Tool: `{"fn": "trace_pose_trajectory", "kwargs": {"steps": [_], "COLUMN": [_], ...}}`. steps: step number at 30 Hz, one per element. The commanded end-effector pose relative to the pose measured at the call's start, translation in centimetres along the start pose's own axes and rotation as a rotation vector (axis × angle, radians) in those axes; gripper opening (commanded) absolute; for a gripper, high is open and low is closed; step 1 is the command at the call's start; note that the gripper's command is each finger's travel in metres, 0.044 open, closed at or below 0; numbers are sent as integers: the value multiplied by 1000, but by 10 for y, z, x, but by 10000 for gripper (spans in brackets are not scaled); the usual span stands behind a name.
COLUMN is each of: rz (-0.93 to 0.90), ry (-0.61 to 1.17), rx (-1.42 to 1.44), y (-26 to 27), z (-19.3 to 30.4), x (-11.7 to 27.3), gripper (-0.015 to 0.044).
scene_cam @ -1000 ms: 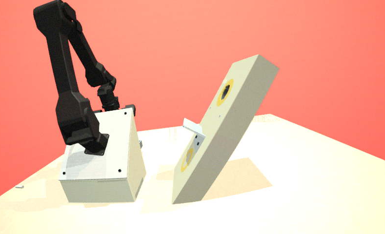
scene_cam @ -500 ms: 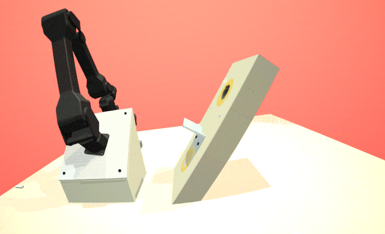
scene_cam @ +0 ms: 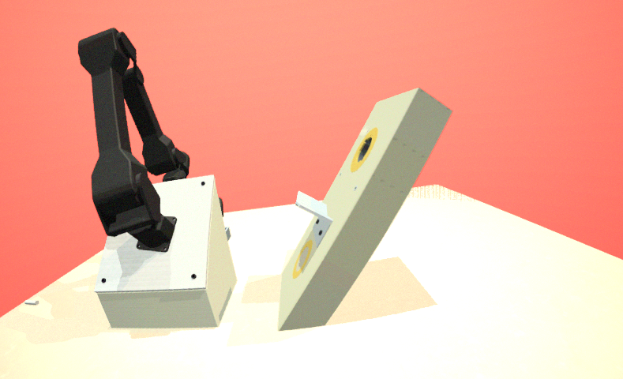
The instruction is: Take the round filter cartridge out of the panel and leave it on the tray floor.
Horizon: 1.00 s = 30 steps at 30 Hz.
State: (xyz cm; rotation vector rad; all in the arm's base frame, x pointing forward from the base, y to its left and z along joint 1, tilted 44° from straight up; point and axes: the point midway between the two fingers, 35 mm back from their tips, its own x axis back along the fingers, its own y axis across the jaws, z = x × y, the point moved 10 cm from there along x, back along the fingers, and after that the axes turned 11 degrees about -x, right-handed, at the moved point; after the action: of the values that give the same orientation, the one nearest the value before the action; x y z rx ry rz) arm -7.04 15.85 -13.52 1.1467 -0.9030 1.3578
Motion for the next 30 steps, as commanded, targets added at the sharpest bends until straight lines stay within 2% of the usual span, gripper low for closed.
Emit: {"fn": "trace_pose_trajectory", "kwargs": {"steps": [1,12,16,22,30], "rz": [0,0,0,0,-8], "ry": [-1,-1,-1,-2,-20], "rx": [0,0,0,0,-2], "y": [0,0,1,6,7], "z": [0,0,-5,-35,-34], "x": [0,0,6,59,53], "gripper": [157,440,440,440,440]}}
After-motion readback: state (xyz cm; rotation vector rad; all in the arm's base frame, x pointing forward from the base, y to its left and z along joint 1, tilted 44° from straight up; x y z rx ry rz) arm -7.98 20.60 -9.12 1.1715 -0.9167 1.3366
